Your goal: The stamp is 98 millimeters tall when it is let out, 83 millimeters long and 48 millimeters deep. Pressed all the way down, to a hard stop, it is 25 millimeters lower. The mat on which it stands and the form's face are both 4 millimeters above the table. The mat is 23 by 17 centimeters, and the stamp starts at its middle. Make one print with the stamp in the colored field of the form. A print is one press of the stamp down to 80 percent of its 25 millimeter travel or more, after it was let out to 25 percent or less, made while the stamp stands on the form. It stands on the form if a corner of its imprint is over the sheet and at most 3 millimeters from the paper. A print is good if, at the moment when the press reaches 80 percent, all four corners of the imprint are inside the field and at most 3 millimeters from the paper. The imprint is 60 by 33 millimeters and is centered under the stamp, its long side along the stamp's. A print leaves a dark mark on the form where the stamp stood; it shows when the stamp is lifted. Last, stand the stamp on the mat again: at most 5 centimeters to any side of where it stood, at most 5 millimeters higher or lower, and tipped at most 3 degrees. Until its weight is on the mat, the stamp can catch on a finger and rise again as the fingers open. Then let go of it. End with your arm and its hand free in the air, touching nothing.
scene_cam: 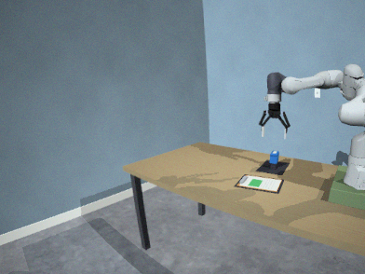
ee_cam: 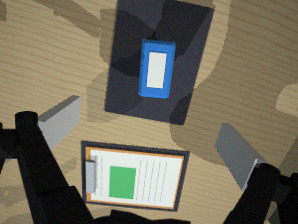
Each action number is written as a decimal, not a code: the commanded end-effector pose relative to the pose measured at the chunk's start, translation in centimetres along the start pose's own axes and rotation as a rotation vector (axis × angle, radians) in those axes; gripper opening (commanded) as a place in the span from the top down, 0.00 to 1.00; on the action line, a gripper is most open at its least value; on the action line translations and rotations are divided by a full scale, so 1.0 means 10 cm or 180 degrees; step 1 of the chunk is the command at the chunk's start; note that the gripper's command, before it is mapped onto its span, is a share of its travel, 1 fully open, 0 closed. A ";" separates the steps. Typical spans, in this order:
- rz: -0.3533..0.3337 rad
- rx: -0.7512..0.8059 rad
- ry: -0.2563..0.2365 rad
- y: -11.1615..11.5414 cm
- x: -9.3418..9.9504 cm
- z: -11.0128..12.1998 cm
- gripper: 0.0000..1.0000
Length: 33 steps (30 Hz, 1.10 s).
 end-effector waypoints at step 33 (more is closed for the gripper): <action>0.0100 -0.2745 0.0158 2.34 -0.75 0.63 0.00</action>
Point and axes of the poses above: the point where the finger pads meet when closed, its own x axis back along the fingers, its own z axis across the jaws, y = z × x, the point moved 4 cm from there along x, back along the fingers, and after that the axes turned 11 degrees about -x, right-handed, at the moved point
